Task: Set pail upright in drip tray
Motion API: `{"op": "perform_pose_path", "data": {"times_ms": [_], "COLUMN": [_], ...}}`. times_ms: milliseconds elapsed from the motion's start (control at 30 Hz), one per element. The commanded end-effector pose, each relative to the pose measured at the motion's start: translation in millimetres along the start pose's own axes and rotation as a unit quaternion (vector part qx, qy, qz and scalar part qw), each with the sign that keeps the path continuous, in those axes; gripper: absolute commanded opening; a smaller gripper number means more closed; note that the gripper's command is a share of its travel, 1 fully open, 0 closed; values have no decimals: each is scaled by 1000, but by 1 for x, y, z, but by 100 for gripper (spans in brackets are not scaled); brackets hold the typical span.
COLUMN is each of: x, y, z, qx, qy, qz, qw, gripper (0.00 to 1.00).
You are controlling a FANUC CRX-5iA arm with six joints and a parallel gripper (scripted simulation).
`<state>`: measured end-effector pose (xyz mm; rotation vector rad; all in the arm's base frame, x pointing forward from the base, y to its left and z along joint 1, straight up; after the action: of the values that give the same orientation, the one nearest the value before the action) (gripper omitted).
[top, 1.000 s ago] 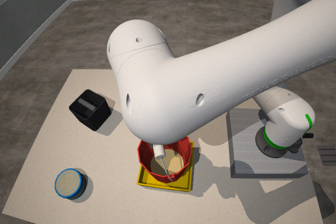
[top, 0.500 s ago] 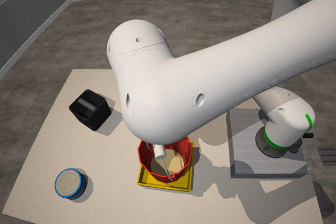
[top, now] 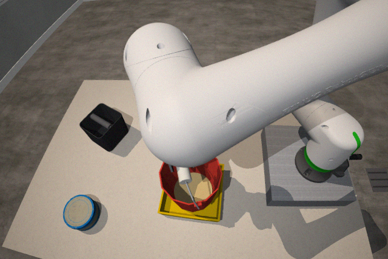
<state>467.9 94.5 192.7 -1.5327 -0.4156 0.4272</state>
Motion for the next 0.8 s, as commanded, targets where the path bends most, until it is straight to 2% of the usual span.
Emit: {"op": "perform_pose_path", "data": {"times_ms": [0, 767], "x": [0, 0], "y": [-1, -12], "z": [0, 0], "qx": [0, 0], "qy": [0, 0], "qz": [-1, -1], "qw": [1000, 1000], "gripper": [100, 100]}}
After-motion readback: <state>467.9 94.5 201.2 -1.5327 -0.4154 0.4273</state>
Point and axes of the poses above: the point where the finger pads meet when closed, its own y axis out along the fingers, its own x axis across the jaws, z = x × y, the point moved 1 cm from there along -y, back along the fingers, and after that the axes turned 14 degrees about -y, right-handed, at the moved point
